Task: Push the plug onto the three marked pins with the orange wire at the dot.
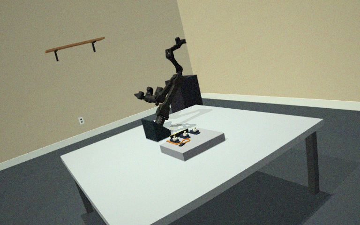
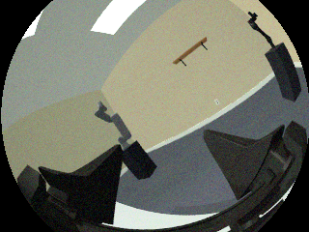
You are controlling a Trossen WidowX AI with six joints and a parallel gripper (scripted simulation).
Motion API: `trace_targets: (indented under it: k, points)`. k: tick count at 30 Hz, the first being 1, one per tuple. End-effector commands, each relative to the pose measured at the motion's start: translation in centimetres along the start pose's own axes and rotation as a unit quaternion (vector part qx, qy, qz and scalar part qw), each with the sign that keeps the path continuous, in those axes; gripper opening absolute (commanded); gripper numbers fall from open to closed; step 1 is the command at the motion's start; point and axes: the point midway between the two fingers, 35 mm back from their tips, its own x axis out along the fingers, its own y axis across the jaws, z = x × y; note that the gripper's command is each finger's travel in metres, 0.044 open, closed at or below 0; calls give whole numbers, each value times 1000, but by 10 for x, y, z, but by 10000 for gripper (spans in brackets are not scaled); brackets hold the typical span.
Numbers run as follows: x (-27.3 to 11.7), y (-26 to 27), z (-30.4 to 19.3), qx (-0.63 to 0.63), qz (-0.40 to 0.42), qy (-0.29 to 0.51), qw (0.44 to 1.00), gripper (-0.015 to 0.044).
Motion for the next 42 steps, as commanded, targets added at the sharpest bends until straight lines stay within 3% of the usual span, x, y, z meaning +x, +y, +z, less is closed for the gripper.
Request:
trace_targets:
  k: [1, 11, 24, 42]
  points:
    - [0, 0, 0, 0, -1, 0, 1000, 374]
    - [-14, -27, -2, -1, -44, 6, 999, 115]
    - [-77, -110, -7, 15, -194, 30, 980, 115]
    - [-202, -190, -12, 25, -406, 61, 912, 115]
